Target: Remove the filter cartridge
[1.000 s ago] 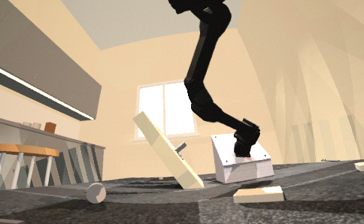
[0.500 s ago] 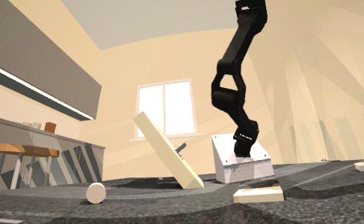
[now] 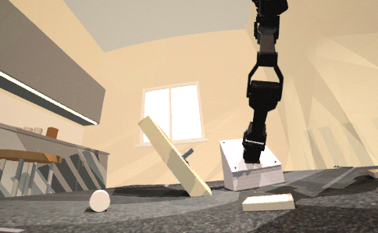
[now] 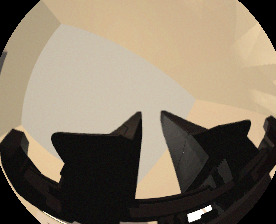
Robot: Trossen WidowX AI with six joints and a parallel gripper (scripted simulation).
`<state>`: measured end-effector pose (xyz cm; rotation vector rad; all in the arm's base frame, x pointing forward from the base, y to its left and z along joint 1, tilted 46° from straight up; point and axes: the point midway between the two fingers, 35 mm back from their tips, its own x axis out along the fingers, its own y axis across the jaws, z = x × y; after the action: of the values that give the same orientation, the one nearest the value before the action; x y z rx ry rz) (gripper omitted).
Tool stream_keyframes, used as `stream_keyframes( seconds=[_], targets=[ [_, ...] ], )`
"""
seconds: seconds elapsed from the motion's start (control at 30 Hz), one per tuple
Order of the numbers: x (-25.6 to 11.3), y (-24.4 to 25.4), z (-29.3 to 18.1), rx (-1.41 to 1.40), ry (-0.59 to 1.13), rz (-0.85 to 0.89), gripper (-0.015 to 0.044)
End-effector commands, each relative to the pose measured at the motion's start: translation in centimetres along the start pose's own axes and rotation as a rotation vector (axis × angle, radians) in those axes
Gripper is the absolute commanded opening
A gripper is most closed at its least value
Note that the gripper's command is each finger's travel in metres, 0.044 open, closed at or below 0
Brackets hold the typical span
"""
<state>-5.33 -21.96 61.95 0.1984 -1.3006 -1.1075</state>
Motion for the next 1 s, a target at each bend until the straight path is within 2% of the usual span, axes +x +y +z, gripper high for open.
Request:
stream_keyframes(
  seconds=[0.0, 0.17, 0.37, 0.53, 0.83, 0.97],
  targets=[
    [0.7, -3.4, -5.1, 0.112, 0.178, -0.064, 0.0089],
    [0.2, -6.6, -11.9, 0.245, 0.396, -0.141, 0.0089],
    [-2.2, -8.8, -20.0, 0.381, 0.659, -0.221, 0.0089],
    [-4.4, -9.7, -24.3, 0.451, 0.802, -0.275, 0.0089],
    [-12.0, -11.0, -33.5, 0.589, 1.141, -0.449, 0.0089],
    [-17.3, -11.3, -37.6, 0.69, 1.344, -0.583, 0.0089]
  ],
)
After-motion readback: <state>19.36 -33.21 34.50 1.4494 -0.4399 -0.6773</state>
